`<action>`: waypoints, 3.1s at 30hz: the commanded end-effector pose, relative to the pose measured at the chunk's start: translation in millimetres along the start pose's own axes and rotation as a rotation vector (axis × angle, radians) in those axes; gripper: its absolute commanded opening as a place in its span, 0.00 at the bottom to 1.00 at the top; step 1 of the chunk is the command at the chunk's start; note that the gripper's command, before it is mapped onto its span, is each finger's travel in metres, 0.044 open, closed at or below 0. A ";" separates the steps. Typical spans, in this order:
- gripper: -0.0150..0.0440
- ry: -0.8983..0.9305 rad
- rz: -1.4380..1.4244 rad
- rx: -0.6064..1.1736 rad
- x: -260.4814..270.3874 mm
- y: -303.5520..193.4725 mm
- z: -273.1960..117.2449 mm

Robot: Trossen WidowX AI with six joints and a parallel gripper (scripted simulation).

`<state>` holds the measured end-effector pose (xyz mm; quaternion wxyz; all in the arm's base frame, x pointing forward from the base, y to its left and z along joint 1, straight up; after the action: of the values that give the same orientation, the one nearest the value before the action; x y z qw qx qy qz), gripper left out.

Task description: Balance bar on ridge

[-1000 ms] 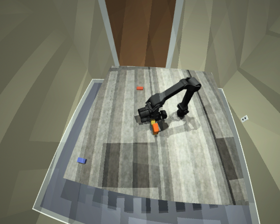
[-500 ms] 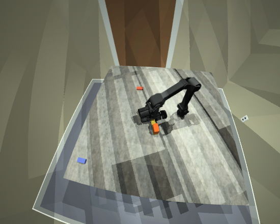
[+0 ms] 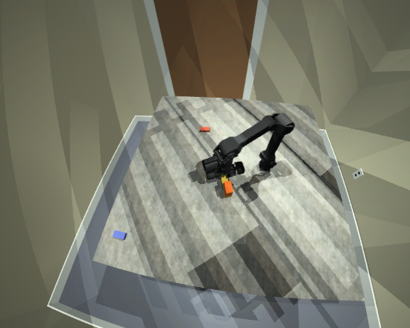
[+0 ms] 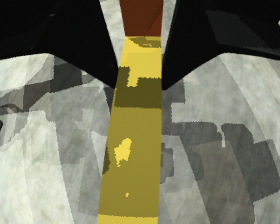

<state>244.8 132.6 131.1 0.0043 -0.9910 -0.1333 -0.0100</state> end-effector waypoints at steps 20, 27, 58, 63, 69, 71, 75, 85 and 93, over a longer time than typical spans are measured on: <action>0.25 0.002 -0.004 0.000 0.2 -0.1 2.2; 0.25 0.002 -0.004 0.000 0.2 -0.1 2.8; 0.25 0.002 -0.004 0.000 0.2 -0.3 5.3; 0.25 0.002 -0.004 0.000 0.1 -0.3 5.8; 0.25 0.002 -0.004 0.000 0.0 -0.2 6.4; 0.25 0.002 -0.004 0.000 0.0 -0.2 6.4; 0.25 0.002 -0.004 0.000 -0.1 -0.2 6.8; 0.25 0.002 -0.004 0.000 -0.2 -0.1 7.7; 0.25 0.002 -0.004 0.000 -0.3 -0.1 8.4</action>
<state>245.4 133.2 125.2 0.0051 -0.9909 -0.1340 -0.0123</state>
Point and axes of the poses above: the point midway between the two fingers, 35 mm back from their tips, its own z axis out along the fingers, its own x axis across the jaws, y = z × x, the point moved 3 cm from there along -z, back along the fingers, and after that the axes turned 2 degrees about z, right-handed, at the moved point
